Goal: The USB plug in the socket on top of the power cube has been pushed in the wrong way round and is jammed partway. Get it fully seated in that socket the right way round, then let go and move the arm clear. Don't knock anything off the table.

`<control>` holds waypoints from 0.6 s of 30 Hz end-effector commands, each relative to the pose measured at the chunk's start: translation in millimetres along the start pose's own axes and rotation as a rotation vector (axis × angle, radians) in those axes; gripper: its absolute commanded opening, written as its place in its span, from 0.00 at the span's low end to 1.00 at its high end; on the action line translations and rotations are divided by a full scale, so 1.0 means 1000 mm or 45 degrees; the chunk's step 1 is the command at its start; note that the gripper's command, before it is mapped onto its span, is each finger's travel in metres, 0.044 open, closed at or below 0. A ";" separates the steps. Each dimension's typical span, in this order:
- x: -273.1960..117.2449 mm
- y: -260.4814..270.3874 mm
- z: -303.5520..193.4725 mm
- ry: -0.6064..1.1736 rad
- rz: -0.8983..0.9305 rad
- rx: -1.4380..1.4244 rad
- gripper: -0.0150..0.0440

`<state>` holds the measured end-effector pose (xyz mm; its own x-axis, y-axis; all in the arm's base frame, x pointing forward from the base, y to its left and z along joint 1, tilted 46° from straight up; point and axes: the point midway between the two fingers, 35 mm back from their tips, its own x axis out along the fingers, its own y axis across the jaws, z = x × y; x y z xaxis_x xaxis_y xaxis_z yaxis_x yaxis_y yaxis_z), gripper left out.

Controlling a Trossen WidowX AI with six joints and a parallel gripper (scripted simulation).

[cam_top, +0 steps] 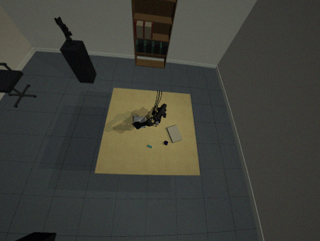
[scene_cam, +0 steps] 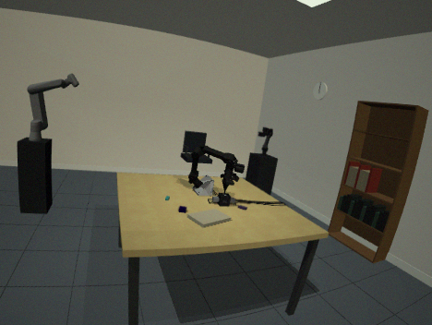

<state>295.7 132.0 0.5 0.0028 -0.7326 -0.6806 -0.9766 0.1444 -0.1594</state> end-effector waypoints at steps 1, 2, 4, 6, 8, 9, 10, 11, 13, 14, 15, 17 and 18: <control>0.001 0.000 0.000 0.001 -0.003 -0.006 0.25; 0.001 0.000 0.000 0.001 -0.003 -0.006 0.25; 0.001 0.000 0.000 0.001 -0.003 -0.006 0.25; 0.001 0.000 0.000 0.001 -0.003 -0.006 0.25; 0.002 0.000 0.000 0.001 -0.003 -0.006 0.25; 0.002 0.000 0.000 0.001 -0.003 -0.006 0.25; 0.002 0.000 0.000 0.001 -0.003 -0.006 0.25; 0.002 0.000 0.000 0.001 -0.003 -0.006 0.25; 0.002 0.000 0.000 0.001 -0.003 -0.006 0.25; 0.002 0.000 0.000 0.001 -0.003 -0.006 0.25; 0.002 0.000 0.000 0.001 -0.003 -0.006 0.25; 0.003 0.000 0.000 0.001 -0.003 -0.006 0.25; 0.003 0.000 0.000 0.001 -0.003 -0.006 0.25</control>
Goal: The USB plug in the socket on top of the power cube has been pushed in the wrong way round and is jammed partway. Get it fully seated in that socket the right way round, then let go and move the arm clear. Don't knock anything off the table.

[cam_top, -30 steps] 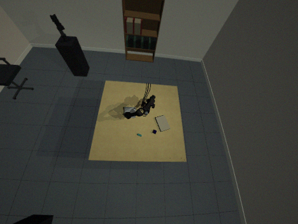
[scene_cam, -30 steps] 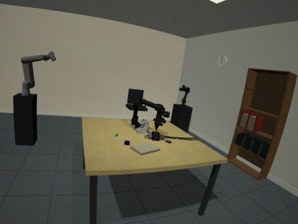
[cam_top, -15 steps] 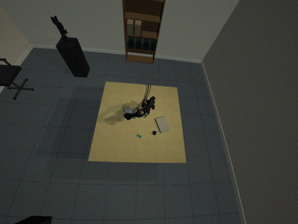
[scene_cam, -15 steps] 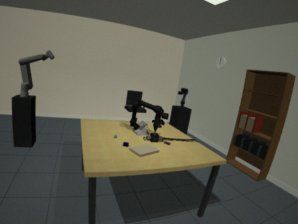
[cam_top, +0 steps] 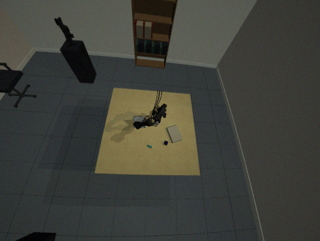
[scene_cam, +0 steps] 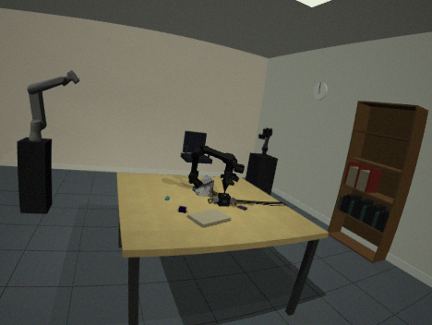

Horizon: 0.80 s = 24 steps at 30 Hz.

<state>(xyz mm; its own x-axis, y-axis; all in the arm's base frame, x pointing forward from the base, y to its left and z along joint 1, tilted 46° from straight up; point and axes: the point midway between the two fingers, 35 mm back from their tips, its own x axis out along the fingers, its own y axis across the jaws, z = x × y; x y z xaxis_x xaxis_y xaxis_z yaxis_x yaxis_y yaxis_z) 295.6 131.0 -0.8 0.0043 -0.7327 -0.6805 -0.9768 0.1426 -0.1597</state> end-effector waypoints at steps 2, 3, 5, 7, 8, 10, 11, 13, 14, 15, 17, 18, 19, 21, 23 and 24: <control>0.001 -0.001 0.000 0.001 -0.001 -0.005 0.25; 0.001 -0.001 0.000 0.001 -0.001 -0.005 0.25; 0.002 -0.001 0.000 0.001 -0.001 -0.005 0.25; 0.002 -0.001 0.000 0.001 -0.001 -0.005 0.25; 0.002 -0.001 0.000 0.001 -0.001 -0.005 0.25; 0.002 -0.001 0.000 0.001 -0.001 -0.005 0.25; 0.002 -0.001 0.000 0.001 -0.001 -0.005 0.25; 0.003 -0.001 0.000 0.001 -0.001 -0.005 0.25; 0.003 -0.001 0.000 0.001 -0.001 -0.005 0.25; 0.003 -0.001 0.000 0.001 -0.001 -0.005 0.25; 0.003 -0.001 0.000 0.001 -0.001 -0.005 0.25; 0.003 -0.001 0.000 0.001 -0.001 -0.005 0.25; 0.003 -0.001 0.000 0.001 -0.001 -0.005 0.25; 0.004 -0.001 0.000 0.001 -0.001 -0.005 0.25; 0.004 -0.001 0.000 0.001 -0.001 -0.005 0.25; 0.004 -0.001 0.000 0.001 -0.001 -0.005 0.25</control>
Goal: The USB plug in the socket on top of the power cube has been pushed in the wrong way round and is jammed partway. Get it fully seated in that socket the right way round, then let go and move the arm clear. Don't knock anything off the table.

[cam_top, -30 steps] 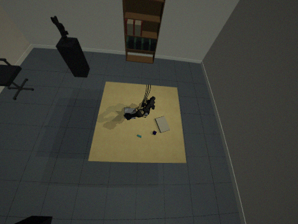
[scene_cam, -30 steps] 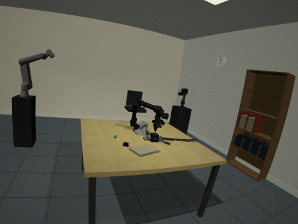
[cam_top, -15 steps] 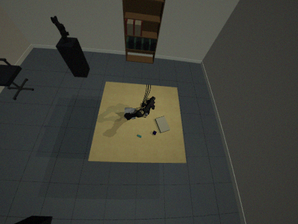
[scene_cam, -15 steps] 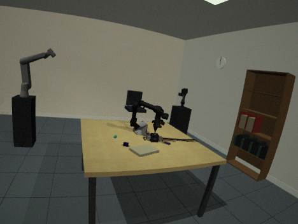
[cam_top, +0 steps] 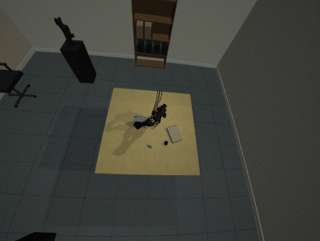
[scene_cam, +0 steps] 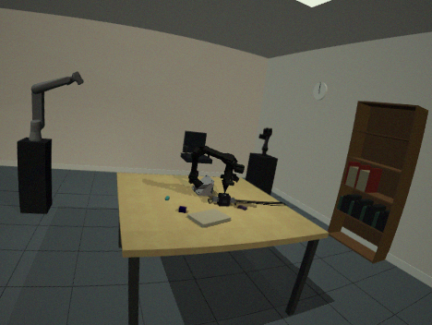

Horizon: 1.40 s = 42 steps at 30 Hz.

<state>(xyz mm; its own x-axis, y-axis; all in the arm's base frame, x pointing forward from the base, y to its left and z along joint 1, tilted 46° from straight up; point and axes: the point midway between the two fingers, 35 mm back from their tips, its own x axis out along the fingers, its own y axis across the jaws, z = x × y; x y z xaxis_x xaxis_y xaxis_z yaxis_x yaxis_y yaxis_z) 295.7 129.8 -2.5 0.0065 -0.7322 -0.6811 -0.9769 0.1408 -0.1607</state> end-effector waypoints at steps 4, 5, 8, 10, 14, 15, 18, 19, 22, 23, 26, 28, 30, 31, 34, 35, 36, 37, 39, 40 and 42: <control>0.002 -0.001 -0.001 0.003 0.001 -0.004 0.25; 0.003 -0.001 -0.001 0.003 0.001 -0.004 0.25; 0.003 -0.001 -0.001 0.003 0.001 -0.004 0.25; 0.003 -0.001 -0.001 0.003 0.001 -0.004 0.25; 0.003 -0.001 -0.001 0.003 0.001 -0.004 0.25; 0.003 -0.001 -0.001 0.003 0.001 -0.004 0.25; 0.003 -0.001 -0.001 0.003 0.001 -0.004 0.25; 0.003 -0.001 -0.001 0.003 0.001 -0.004 0.25; 0.003 -0.001 -0.001 0.003 0.001 -0.004 0.25; 0.003 -0.001 -0.001 0.003 0.001 -0.004 0.25; 0.003 -0.001 -0.001 0.003 0.001 -0.004 0.25; 0.003 -0.001 -0.001 0.003 0.001 -0.004 0.25; 0.003 -0.001 -0.001 0.003 0.001 -0.004 0.25; 0.003 -0.001 -0.001 0.003 0.001 -0.004 0.25; 0.003 -0.001 -0.001 0.003 0.001 -0.004 0.25; 0.003 -0.001 -0.001 0.003 0.001 -0.004 0.25; 0.003 -0.001 -0.001 0.003 0.001 -0.004 0.25; 0.003 -0.001 -0.001 0.003 0.001 -0.004 0.25; 0.003 -0.001 -0.001 0.003 0.001 -0.004 0.25; 0.003 -0.001 -0.001 0.003 0.001 -0.004 0.25; 0.001 0.000 0.001 -0.002 -0.003 -0.001 0.34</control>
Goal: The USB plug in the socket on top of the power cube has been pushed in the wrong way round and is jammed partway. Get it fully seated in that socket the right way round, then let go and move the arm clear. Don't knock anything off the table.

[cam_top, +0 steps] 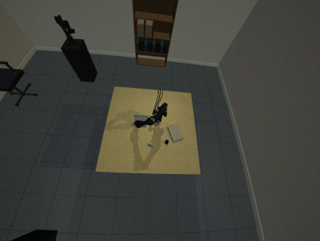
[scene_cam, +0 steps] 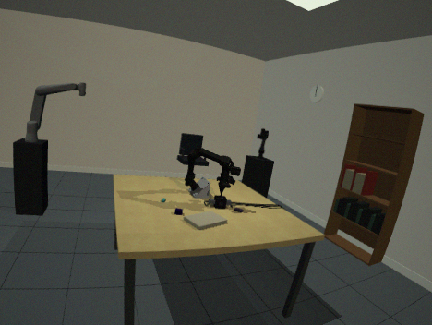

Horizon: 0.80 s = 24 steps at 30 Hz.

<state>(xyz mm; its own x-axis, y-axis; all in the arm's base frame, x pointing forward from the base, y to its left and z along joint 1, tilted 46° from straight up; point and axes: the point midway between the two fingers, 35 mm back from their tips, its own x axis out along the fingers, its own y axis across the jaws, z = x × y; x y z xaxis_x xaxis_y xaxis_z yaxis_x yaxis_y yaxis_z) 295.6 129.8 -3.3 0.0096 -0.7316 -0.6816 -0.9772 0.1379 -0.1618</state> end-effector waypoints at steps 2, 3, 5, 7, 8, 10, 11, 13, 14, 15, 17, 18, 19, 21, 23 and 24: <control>0.000 0.000 0.000 0.000 0.000 0.000 0.42; 0.000 0.000 0.000 0.000 0.000 0.000 0.42; 0.000 0.000 0.000 0.000 0.000 0.000 0.42; 0.000 0.000 0.000 0.000 0.000 0.000 0.42; 0.000 0.000 0.000 0.000 0.000 0.000 0.42; 0.000 0.000 0.000 0.000 0.000 0.000 0.42; 0.000 0.000 0.000 0.000 0.000 0.000 0.42; 0.000 0.000 0.000 0.000 0.000 0.000 0.42; 0.000 0.000 0.000 0.000 0.000 0.000 0.42; 0.000 0.000 0.000 0.000 0.000 0.000 0.42; 0.000 0.000 0.000 0.000 0.000 0.000 0.42; 0.000 0.000 0.000 0.000 0.000 0.000 0.42; 0.000 0.000 0.000 0.000 0.000 0.000 0.42; -0.001 0.000 0.000 0.000 -0.001 0.001 0.42; -0.003 0.000 0.000 0.000 -0.001 0.001 0.42; -0.004 0.000 0.000 -0.001 -0.001 0.001 0.42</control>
<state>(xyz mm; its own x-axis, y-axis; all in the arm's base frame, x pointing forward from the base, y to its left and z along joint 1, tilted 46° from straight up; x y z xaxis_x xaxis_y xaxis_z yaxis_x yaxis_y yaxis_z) 295.7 130.8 -2.0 0.0111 -0.7324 -0.6808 -0.9777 0.1347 -0.1609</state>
